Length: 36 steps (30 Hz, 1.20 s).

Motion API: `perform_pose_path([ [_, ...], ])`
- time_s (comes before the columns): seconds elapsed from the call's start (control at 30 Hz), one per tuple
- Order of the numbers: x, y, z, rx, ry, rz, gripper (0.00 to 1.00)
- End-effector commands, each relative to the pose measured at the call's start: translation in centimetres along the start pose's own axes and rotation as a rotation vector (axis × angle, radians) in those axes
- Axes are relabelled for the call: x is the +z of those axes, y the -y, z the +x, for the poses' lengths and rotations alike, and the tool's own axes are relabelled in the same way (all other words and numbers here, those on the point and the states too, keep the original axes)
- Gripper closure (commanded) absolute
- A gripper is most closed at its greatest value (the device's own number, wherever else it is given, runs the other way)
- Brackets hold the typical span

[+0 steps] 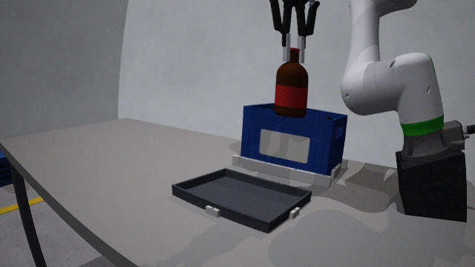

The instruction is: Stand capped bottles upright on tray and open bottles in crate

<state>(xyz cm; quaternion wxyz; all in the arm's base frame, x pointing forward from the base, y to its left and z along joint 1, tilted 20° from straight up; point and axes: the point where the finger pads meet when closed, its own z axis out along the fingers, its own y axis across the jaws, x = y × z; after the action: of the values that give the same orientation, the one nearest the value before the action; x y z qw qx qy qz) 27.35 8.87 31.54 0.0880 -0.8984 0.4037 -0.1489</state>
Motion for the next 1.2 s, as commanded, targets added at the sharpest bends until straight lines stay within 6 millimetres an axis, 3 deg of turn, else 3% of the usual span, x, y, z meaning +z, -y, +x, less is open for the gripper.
perform_pose_path([
  [0.0,0.0,0.1,-0.2,0.000,0.000,0.000,1.00],
  [1.17,0.0,3.9,-4.5,0.000,-0.001,0.001,1.00],
])
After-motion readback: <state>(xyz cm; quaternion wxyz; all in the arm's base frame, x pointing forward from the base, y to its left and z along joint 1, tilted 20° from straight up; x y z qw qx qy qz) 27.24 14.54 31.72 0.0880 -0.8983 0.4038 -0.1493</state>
